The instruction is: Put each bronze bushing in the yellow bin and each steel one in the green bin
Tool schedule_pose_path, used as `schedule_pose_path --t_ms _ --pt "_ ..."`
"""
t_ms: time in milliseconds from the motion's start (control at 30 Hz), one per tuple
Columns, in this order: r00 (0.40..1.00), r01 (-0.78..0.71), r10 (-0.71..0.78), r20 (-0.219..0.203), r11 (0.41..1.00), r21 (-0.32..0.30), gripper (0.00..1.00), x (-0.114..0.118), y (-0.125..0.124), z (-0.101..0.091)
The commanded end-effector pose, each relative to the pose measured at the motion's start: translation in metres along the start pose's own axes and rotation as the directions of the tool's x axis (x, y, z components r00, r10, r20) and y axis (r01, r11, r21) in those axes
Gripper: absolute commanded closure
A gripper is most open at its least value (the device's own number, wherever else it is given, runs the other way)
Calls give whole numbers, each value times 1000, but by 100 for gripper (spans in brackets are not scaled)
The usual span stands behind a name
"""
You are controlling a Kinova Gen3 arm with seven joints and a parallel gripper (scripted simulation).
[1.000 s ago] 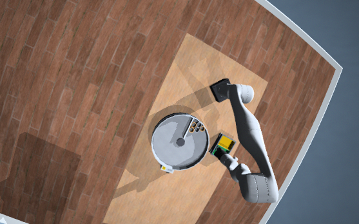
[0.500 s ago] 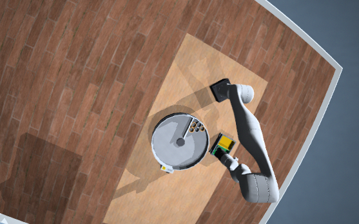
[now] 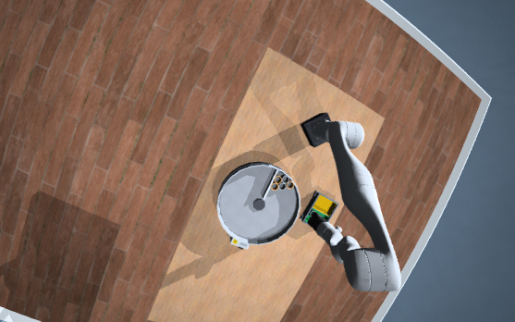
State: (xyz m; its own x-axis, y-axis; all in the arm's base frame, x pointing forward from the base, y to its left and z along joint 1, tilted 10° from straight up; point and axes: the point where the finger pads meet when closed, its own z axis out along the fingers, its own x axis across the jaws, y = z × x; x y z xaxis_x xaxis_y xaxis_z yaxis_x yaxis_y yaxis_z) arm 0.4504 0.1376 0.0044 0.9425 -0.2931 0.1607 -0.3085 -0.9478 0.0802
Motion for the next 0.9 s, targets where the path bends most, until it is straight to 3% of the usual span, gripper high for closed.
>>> schedule_pose_path --t_ms 0,700,867 --pt "1000 0 0 -2 1000 1 53 1 0 -1" --pt "1000 0 0 -2 1000 1 53 1 0 -7" --pt "1000 0 0 -2 1000 1 53 0 0 -60"
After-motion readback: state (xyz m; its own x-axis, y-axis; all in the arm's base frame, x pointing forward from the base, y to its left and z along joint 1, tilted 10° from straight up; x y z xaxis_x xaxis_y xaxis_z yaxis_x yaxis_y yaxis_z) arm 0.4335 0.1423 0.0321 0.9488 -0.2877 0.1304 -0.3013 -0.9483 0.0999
